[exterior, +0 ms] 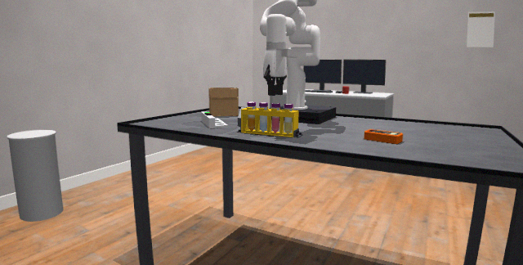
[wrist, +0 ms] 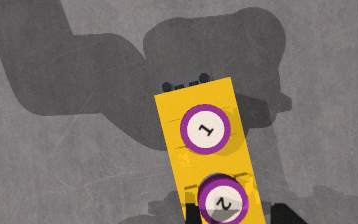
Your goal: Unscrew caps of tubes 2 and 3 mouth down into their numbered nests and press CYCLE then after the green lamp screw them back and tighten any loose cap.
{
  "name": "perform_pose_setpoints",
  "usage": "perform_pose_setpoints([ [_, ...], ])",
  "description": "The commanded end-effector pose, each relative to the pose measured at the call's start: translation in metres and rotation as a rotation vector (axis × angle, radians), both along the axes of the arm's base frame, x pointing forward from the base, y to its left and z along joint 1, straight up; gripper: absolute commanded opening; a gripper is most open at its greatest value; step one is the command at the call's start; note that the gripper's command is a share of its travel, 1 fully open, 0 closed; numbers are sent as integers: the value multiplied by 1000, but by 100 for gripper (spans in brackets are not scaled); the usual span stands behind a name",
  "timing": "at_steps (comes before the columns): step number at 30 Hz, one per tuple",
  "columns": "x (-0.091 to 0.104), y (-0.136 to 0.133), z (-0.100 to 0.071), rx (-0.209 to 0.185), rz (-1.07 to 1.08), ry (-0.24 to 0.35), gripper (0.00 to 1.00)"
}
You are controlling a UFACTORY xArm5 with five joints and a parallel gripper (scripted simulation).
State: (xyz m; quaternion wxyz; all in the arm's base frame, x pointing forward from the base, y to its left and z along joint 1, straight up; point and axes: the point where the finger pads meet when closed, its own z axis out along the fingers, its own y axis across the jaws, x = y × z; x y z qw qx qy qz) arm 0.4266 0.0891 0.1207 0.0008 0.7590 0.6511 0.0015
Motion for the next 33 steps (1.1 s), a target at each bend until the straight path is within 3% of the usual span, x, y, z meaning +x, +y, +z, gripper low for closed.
perform_pose_setpoints([
  [1, 4, -25, 2, 4, 279, -7, 46],
  [5, 7, -50, 2, 2, 491, -8, 46],
  [7, 7, -50, 2, 2, 491, -8, 46],
  [13, 11, -100, 1, 2, 491, -8, 46],
  [18, 12, -101, 1, 2, 491, -8, 46],
  [33, 12, -101, -34, 2, 491, -8, 46],
])
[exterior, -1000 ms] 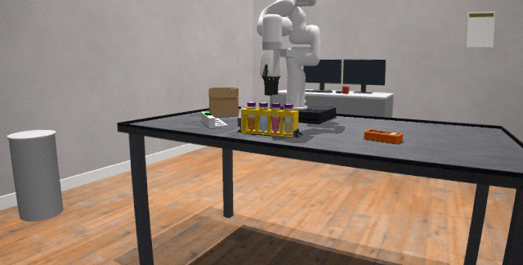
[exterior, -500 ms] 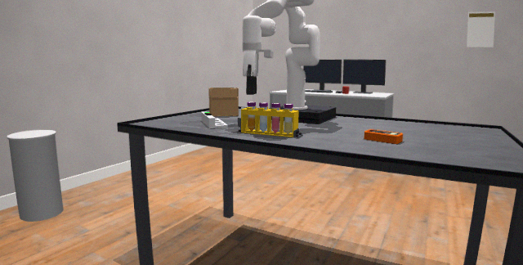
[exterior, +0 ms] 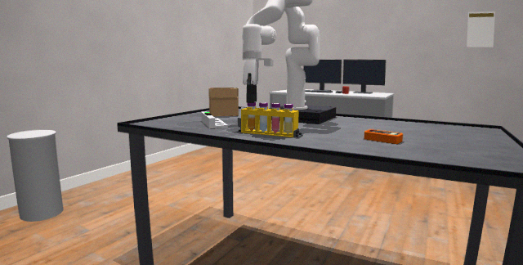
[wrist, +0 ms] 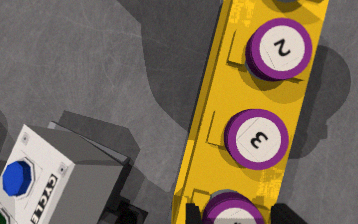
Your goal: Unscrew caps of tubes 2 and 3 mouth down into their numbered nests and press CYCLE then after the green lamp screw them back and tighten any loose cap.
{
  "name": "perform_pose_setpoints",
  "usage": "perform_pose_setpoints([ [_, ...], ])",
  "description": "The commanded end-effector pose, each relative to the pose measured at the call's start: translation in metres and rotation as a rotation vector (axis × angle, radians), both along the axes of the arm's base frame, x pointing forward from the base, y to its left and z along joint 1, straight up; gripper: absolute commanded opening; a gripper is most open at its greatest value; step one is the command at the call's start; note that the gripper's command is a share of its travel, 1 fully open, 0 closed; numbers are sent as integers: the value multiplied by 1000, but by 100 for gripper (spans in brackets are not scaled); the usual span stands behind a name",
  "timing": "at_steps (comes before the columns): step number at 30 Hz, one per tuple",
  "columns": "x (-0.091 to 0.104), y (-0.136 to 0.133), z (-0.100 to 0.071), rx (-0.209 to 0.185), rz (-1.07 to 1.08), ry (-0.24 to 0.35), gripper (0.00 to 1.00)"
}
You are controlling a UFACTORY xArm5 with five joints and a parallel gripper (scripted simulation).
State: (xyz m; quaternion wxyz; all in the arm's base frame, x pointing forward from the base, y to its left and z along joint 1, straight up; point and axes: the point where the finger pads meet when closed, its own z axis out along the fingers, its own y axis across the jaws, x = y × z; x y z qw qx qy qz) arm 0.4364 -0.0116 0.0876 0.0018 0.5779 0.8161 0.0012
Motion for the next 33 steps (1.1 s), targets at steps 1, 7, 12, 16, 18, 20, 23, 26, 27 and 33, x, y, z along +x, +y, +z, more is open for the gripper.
perform_pose_setpoints([
  [1, 2, 0, -1, 6, 0, -6, 46],
  [7, 2, 0, -2, 6, 0, -5, 46],
  [12, 2, 0, -4, 6, 0, -5, 46],
  [16, 2, 0, -6, 6, 0, -5, 46],
  [18, 2, 0, -7, 6, 0, -5, 46],
  [20, 2, 0, -8, 6, 0, -5, 46],
  [23, 2, 0, -10, 6, 0, -5, 46],
  [26, 2, 0, -10, 6, 0, -5, 46],
  [27, 2, 0, -11, 6, 0, -5, 46],
  [33, 2, 0, -11, 6, 0, -5, 0],
])
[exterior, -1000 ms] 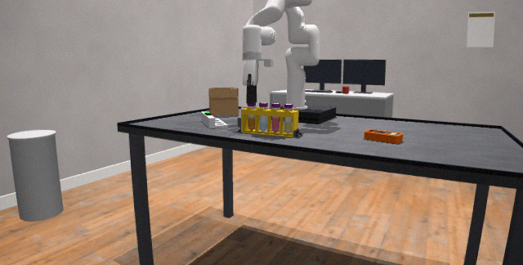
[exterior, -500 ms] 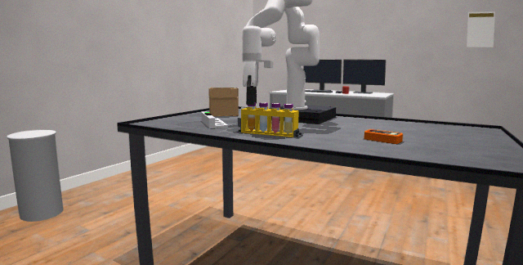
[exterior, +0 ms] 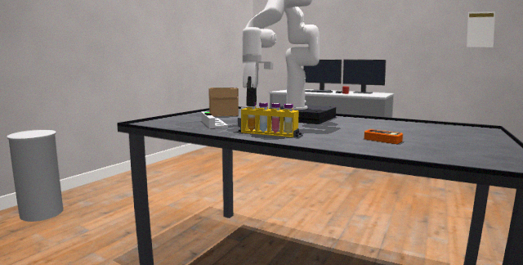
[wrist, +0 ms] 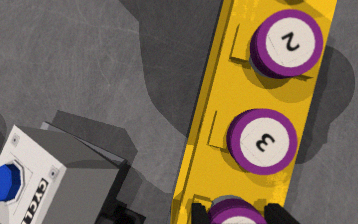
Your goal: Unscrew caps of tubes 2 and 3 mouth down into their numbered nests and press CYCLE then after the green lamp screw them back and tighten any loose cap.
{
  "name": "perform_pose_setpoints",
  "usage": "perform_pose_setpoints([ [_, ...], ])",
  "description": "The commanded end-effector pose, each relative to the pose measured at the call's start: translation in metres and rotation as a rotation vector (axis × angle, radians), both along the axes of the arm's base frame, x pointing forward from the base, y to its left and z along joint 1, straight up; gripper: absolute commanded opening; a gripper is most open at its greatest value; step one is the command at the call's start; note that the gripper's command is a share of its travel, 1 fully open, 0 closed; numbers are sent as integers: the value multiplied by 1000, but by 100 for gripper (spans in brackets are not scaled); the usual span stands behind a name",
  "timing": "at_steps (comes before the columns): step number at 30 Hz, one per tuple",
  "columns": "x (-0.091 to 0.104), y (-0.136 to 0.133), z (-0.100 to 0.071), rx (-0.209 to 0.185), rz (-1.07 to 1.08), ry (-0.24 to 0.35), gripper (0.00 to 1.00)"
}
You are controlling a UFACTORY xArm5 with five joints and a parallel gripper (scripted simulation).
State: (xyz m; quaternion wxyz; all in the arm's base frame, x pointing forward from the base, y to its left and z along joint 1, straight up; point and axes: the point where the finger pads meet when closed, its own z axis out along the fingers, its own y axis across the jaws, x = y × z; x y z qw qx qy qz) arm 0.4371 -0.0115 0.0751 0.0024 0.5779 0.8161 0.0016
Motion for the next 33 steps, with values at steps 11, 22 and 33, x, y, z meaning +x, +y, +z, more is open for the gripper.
perform_pose_setpoints([
  [11, 1, 0, 1, 6, 0, -4, 0],
  [22, 1, 0, 1, 8, -220, -3, 0],
  [33, 1, 0, 1, 9, -400, -3, 0],
])
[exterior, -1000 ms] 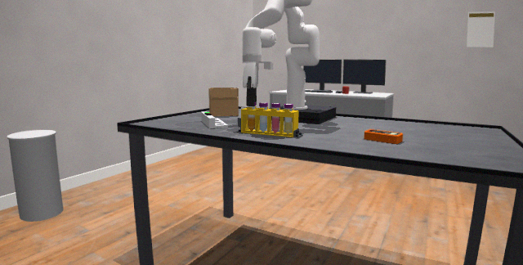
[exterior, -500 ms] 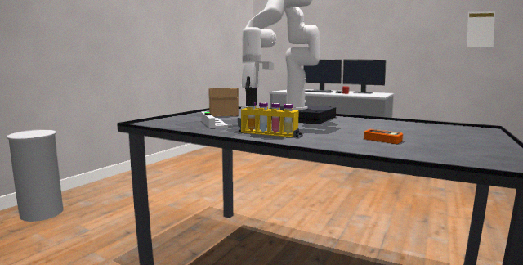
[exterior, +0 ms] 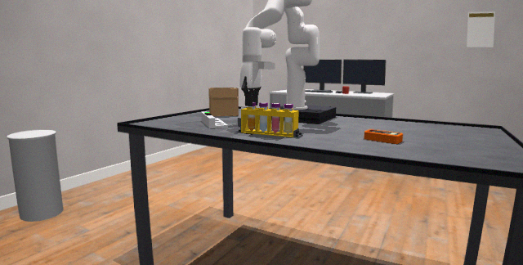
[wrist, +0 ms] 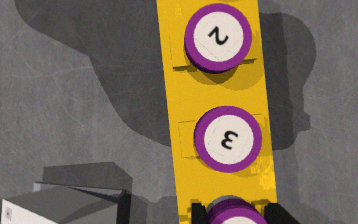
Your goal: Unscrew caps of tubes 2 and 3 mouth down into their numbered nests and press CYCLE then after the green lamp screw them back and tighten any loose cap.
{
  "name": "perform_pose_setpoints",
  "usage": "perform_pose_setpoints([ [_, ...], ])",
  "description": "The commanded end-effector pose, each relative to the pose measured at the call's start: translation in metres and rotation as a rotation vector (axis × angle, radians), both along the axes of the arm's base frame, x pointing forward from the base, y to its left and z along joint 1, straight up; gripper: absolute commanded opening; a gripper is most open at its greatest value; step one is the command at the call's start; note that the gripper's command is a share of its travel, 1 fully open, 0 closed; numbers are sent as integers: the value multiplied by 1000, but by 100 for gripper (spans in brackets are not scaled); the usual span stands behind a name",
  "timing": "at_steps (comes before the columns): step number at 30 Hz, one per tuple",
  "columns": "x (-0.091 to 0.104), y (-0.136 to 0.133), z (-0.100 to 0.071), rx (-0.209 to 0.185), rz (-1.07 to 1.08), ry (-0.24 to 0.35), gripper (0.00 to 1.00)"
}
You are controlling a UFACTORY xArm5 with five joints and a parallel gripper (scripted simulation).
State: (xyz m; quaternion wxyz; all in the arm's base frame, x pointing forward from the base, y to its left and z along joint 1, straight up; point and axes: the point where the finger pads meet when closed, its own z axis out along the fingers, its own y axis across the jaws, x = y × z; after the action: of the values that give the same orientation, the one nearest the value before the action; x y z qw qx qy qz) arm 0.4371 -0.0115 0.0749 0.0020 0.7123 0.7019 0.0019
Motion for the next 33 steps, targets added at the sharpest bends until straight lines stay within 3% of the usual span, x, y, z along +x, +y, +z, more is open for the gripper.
perform_pose_setpoints([
  [1, 1, 0, 1, 6, -67, -4, 0],
  [6, 1, 0, 1, 7, -135, -4, 0],
  [7, 1, 0, 1, 7, -135, -4, 46],
  [19, 1, 0, 1, 7, -135, -4, 46],
  [33, 1, 0, 38, 7, -135, -4, 46],
])
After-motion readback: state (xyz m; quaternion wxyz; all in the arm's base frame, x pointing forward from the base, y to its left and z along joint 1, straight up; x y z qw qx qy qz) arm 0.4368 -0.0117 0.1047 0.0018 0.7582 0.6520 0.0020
